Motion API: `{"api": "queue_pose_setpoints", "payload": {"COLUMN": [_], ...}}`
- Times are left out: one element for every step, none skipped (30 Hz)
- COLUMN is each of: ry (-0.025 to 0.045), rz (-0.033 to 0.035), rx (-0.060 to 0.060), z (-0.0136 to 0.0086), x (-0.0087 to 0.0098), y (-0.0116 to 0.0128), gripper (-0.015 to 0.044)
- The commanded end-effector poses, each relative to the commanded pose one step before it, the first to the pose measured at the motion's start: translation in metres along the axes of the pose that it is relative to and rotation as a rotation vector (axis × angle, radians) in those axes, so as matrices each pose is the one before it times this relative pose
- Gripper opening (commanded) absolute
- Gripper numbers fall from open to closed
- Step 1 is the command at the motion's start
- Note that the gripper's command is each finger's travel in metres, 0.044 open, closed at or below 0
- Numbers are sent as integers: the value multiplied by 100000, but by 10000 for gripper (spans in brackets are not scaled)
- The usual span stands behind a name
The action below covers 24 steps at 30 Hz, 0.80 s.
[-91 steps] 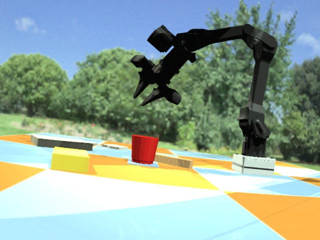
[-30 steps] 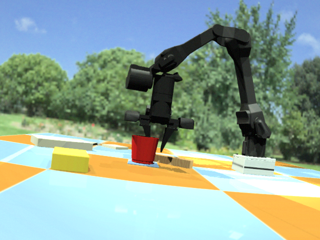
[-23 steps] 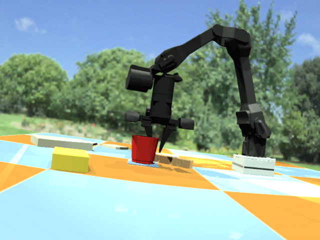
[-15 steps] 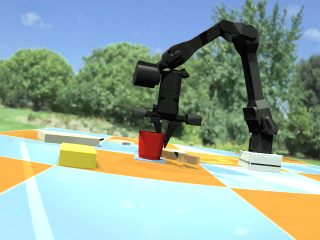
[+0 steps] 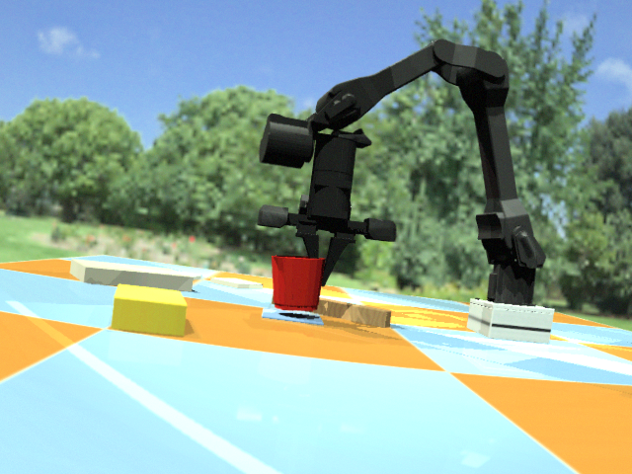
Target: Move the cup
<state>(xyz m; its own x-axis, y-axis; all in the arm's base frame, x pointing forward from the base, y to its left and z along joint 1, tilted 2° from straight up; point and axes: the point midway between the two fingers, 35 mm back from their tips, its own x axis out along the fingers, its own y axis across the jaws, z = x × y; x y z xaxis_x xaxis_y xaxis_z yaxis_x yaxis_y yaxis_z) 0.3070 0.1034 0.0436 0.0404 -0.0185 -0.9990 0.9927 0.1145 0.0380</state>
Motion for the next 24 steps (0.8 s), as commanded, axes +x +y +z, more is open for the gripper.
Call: {"api": "queue_pose_setpoints", "payload": {"ry": [-32, -43, -43, -43, -42, -33, -19, -3, 1, 2, 563, 0, 0, 0, 0, 0, 0, 0, 0, 0, 0, 0, 0, 0], "rz": [1042, -27, -27, -27, -27, -22, -14, -3, 0, 1, 260, 0, 0, 0, 0, 0, 0, 0, 0, 0, 0, 0, 0, 0], "rx": [237, -7, -7, -7, -7, -5, -3, -1, 0, 0, -361, 0, 0, 0, 0, 0, 0, 0, 0, 0, 0, 0, 0, 0], "z": [-41, -2, -4, -6, -11, -16, -22, -23, -24, -27, -22, 0, 0, 0, 0, 0, 0, 0, 0, 0, 0, 0, 0, 0], "x": [-1513, -401, -404, -404, -403, -323, -196, -49, -11, -4, 253, 0, 0, 0, 0, 0, 0, 0, 0, 0, 0, 0, 0, 0], "y": [209, -29, -31, -32, -34, -32, -23, -3, 13, 20, 20, 0, 0, 0, 0, 0, 0, 0, 0, 0, 0, 0, 0, 0], "gripper": [0, 0, 0, 0, 0, 0, 0, 0, 0, 0, 0, 0, 0, 0, 0, 0, 0, 0, 0, 0, 0, 0, 0, 0]}}
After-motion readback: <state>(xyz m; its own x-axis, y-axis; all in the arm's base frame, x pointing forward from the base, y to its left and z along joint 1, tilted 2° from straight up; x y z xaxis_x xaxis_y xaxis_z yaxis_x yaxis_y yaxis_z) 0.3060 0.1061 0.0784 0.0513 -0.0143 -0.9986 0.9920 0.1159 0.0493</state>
